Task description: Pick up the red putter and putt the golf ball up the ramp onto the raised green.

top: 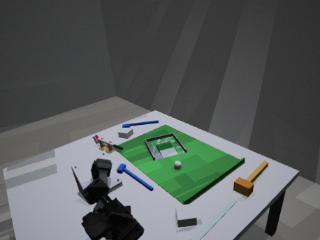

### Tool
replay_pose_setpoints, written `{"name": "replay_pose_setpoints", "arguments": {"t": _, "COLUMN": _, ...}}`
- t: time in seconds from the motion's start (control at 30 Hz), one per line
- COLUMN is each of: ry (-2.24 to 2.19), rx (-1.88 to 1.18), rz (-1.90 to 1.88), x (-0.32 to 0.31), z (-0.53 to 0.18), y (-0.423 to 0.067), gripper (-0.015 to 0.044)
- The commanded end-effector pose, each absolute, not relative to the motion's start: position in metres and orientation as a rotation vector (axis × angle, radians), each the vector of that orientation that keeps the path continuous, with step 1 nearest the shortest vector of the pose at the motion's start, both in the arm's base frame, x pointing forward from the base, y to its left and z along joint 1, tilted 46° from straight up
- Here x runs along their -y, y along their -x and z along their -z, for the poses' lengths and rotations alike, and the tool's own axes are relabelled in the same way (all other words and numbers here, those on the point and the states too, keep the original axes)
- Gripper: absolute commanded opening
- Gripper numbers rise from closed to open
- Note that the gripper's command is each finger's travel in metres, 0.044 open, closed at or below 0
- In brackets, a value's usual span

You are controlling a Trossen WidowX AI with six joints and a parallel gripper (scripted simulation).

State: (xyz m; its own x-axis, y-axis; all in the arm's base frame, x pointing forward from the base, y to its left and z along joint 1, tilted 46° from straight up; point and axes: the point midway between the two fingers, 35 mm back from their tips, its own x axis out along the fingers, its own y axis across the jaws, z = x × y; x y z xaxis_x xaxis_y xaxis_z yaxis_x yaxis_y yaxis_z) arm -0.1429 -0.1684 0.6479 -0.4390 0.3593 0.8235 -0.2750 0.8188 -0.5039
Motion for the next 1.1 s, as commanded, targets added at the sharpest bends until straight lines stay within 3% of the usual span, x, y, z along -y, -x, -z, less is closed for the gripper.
{"name": "replay_pose_setpoints", "arguments": {"t": 0.0, "ry": 0.064, "rx": 1.892, "rz": -0.719, "x": 0.167, "z": -0.648, "y": 0.142, "gripper": 0.0426}}
{"name": "replay_pose_setpoints", "arguments": {"t": 0.13, "ry": 0.079, "rx": 1.826, "rz": -0.779, "x": 0.138, "z": -0.658, "y": 0.129, "gripper": 0.044}}
{"name": "replay_pose_setpoints", "arguments": {"t": 0.53, "ry": 0.246, "rx": 1.472, "rz": -1.047, "x": -0.047, "z": -0.671, "y": 0.053, "gripper": 0.044}}
{"name": "replay_pose_setpoints", "arguments": {"t": 1.07, "ry": 0.554, "rx": 0.874, "rz": -1.274, "x": -0.28, "z": -0.576, "y": -0.056, "gripper": 0.044}}
